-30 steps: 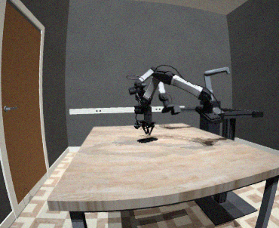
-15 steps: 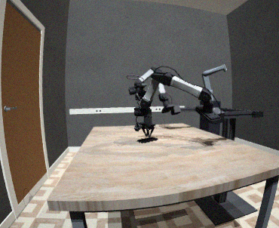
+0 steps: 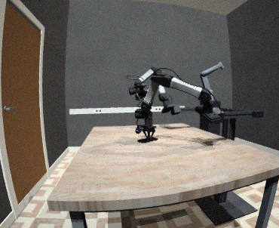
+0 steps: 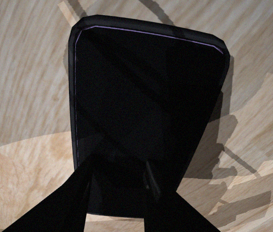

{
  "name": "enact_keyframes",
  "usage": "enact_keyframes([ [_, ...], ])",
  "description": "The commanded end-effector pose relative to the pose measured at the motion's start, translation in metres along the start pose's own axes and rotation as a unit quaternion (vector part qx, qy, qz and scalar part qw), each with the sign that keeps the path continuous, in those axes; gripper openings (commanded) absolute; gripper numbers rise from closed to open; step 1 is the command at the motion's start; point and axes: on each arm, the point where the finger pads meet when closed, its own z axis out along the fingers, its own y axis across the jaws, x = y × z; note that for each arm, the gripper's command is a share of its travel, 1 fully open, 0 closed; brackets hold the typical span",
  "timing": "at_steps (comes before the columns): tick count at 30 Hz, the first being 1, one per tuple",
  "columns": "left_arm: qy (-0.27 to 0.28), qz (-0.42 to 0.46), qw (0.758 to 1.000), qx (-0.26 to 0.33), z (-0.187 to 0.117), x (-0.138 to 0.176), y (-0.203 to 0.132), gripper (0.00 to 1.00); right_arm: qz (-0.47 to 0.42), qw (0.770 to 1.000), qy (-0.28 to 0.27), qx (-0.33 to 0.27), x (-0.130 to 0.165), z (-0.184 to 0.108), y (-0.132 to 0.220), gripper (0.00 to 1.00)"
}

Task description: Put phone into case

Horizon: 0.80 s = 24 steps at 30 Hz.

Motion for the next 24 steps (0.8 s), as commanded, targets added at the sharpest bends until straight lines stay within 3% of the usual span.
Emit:
enact_keyframes([
  [1,-0.007,-0.005,1.0,0.011,0.009,-0.007,-0.008,0.35,-0.005,1.0,-0.002,0.001,-0.004,0.0,0.0,1.0],
  [14,-0.008,-0.005,1.0,0.01,0.022,-0.009,-0.009,0.35,-0.005,1.0,-0.002,0.001,-0.004,0.0,0.0,1.0],
  [20,-0.01,-0.007,1.0,0.021,-0.035,-0.004,-0.014,0.35,-0.005,1.0,-0.002,0.001,-0.004,0.0,0.0,1.0],
  [24,-0.01,-0.008,1.0,0.021,-0.038,-0.004,-0.014,0.35,-0.005,1.0,-0.002,0.001,-0.004,0.0,0.0,1.0],
])
